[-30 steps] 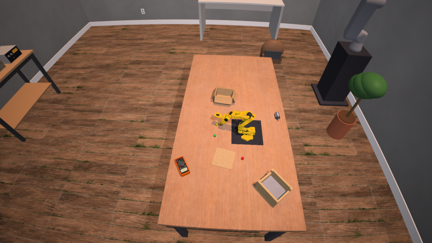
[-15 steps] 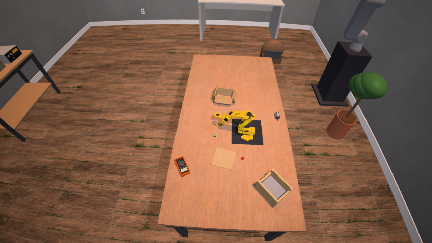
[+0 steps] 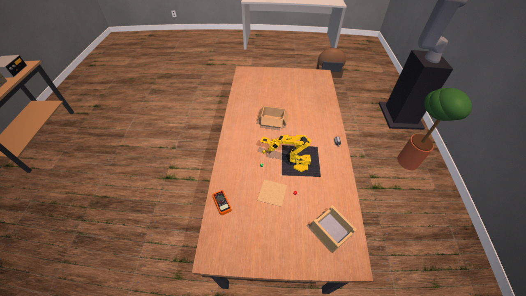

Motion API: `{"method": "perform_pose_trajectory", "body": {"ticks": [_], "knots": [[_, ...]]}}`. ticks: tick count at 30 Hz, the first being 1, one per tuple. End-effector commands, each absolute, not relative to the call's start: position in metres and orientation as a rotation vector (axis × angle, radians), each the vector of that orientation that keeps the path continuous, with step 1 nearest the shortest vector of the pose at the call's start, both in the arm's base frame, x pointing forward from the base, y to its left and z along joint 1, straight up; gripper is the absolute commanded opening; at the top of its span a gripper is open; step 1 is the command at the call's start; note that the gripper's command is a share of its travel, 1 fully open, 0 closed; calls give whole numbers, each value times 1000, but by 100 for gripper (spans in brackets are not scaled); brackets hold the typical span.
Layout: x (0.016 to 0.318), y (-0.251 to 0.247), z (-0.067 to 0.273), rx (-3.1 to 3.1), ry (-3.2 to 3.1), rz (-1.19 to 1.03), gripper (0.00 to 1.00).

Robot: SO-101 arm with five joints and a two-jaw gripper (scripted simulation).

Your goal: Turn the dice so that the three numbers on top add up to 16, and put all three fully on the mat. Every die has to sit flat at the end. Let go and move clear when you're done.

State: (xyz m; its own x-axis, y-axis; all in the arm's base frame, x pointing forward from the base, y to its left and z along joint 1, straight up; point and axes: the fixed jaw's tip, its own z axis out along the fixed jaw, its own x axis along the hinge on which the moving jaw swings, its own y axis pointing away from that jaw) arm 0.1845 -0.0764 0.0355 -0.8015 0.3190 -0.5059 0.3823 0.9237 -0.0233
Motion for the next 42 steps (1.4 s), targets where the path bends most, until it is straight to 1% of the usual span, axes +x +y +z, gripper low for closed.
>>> {"method": "perform_pose_trajectory", "body": {"ticks": [1, 14, 23, 25, 33, 42], "knots": [[181, -73, 33, 506, 2590, -157, 25], [183, -68, 33, 470, 2596, -148, 25], [190, -28, 33, 194, 2626, -76, 25], [190, -28, 33, 194, 2626, -76, 25], [190, 10, 32, -66, 2630, -8, 25], [189, 18, 32, -121, 2629, 6, 25]]}}
